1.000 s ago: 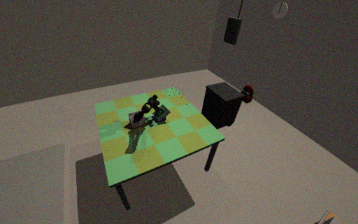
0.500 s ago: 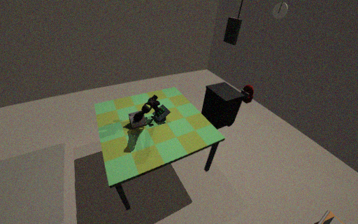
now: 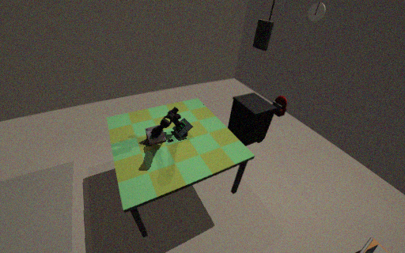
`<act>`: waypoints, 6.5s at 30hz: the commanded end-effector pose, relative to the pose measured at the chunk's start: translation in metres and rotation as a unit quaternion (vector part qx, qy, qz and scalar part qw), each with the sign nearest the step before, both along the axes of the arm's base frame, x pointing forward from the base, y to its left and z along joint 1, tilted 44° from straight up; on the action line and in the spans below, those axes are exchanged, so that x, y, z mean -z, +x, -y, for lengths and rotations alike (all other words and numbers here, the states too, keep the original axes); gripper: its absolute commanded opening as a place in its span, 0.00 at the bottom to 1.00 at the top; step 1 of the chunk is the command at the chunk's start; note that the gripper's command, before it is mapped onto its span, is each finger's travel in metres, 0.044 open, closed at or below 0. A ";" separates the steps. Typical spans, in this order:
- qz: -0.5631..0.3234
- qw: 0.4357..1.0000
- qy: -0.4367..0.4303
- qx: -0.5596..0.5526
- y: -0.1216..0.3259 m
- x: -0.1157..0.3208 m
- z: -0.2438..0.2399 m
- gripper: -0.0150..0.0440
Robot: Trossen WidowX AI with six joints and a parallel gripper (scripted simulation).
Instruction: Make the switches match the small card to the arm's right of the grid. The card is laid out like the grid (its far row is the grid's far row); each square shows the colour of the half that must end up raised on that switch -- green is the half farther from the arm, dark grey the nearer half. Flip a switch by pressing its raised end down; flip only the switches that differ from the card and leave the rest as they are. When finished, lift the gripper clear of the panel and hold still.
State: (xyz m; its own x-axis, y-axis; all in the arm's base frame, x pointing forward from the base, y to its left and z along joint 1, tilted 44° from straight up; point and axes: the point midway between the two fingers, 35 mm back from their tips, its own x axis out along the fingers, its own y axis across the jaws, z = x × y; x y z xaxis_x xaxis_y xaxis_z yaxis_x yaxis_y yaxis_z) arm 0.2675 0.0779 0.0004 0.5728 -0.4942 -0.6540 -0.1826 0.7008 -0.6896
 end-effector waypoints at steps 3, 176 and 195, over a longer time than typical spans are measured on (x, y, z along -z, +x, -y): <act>-0.002 1.000 0.000 -0.002 0.000 0.001 0.001 0.25; -0.013 1.000 -0.003 0.007 -0.029 -0.053 -0.016 0.25; -0.003 1.000 -0.002 -0.002 -0.002 -0.059 0.032 0.25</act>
State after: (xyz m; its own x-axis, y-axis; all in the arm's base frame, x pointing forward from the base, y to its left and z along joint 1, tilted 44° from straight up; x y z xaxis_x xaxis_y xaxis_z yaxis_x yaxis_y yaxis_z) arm 0.2637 0.0490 0.0635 0.5656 -0.4996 -0.6561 -0.1812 0.7008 -0.6899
